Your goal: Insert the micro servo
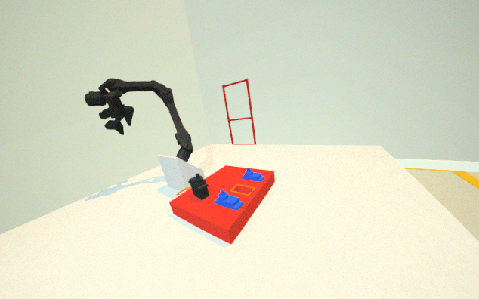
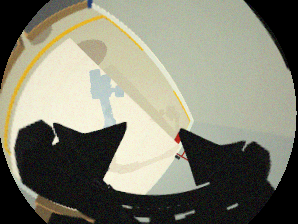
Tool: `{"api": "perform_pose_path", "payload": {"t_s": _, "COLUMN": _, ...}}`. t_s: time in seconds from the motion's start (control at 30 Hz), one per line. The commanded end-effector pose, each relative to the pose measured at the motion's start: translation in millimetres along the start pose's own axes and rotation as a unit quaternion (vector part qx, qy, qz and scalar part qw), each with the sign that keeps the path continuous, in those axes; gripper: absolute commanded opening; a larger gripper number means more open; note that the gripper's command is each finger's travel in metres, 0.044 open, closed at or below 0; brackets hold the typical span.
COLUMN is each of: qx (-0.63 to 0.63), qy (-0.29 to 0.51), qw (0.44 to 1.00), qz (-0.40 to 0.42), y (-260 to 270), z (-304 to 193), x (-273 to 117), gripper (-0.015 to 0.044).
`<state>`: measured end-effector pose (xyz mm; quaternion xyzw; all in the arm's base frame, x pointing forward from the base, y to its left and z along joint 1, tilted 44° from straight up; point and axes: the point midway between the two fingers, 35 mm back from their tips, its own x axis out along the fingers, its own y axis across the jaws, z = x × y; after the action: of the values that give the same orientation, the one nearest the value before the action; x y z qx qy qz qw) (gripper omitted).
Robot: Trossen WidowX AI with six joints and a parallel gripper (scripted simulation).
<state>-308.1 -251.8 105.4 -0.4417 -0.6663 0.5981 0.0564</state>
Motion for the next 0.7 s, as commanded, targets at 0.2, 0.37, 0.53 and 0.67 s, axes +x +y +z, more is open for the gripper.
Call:
{"api": "perform_pose_path", "payload": {"t_s": 0.2, "qx": -0.058, "qy": -0.026, "qw": 0.997, "qz": 0.034, "y": 35, "z": -3, "x": -29, "gripper": 0.0440}}
{"api": "perform_pose_path", "payload": {"t_s": 0.37, "qx": -0.115, "qy": -0.052, "qw": 0.990, "qz": 0.067, "y": 73, "z": -12, "x": -59, "gripper": 0.0440}}
{"api": "perform_pose_path", "payload": {"t_s": 0.53, "qx": -0.177, "qy": -0.075, "qw": 0.977, "qz": 0.092, "y": 106, "z": -25, "x": -83, "gripper": 0.0440}}
{"api": "perform_pose_path", "payload": {"t_s": 0.67, "qx": -0.236, "qy": -0.095, "qw": 0.960, "qz": 0.114, "y": 136, "z": -40, "x": -105, "gripper": 0.0440}}
